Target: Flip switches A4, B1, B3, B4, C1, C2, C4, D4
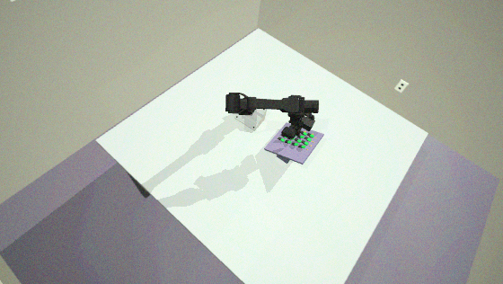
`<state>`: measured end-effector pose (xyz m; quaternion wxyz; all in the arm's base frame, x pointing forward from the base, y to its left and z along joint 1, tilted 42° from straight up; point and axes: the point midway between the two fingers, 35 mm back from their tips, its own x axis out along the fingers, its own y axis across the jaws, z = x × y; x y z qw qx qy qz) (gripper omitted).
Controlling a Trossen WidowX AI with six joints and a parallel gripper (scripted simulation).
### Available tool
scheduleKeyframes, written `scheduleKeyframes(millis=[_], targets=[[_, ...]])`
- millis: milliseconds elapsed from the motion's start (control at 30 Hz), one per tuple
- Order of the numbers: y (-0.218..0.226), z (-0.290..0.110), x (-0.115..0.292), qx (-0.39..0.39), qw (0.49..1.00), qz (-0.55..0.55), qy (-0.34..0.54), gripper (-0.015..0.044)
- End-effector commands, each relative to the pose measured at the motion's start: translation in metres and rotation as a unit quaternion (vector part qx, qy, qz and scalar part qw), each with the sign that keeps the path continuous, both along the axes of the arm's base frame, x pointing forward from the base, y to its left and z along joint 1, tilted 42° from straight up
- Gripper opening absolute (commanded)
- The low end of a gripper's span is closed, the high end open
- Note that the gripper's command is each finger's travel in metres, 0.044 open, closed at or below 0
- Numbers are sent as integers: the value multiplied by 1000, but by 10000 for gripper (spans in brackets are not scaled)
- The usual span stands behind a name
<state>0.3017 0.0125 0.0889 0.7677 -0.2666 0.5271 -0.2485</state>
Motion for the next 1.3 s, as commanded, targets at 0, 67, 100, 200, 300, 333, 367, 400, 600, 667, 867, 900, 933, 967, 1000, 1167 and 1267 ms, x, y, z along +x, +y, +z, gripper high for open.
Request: scheduleKeyframes(millis=[0,67,100,200,300,333,367,400,600,667,867,900,933,967,1000,1167,1267], targets=[[20,24,-9,1,1000,7,-15,0],[20,24,-9,1,1000,7,-15,0],[20,24,-9,1,1000,7,-15,0],[6,37,-11,1,1000,8,-15,0],[-1,43,-12,0,1000,8,-15,0],[-1,43,-12,0,1000,8,-15,0],[-2,42,-11,1,1000,7,-14,0],[-6,38,-9,1,1000,5,-12,0],[-24,21,1,1,1000,-1,-6,0],[-24,21,1,1,1000,-1,-6,0],[-31,14,5,1,1000,-1,-6,0],[-31,14,5,1,1000,-1,-6,0],[-31,14,5,1,1000,-1,-6,0],[-31,14,5,1,1000,-1,-6,0],[-31,13,5,1,1000,-1,-6,0],[-36,9,8,1,1000,-1,-7,0],[-39,6,9,1,1000,-1,-7,0]])
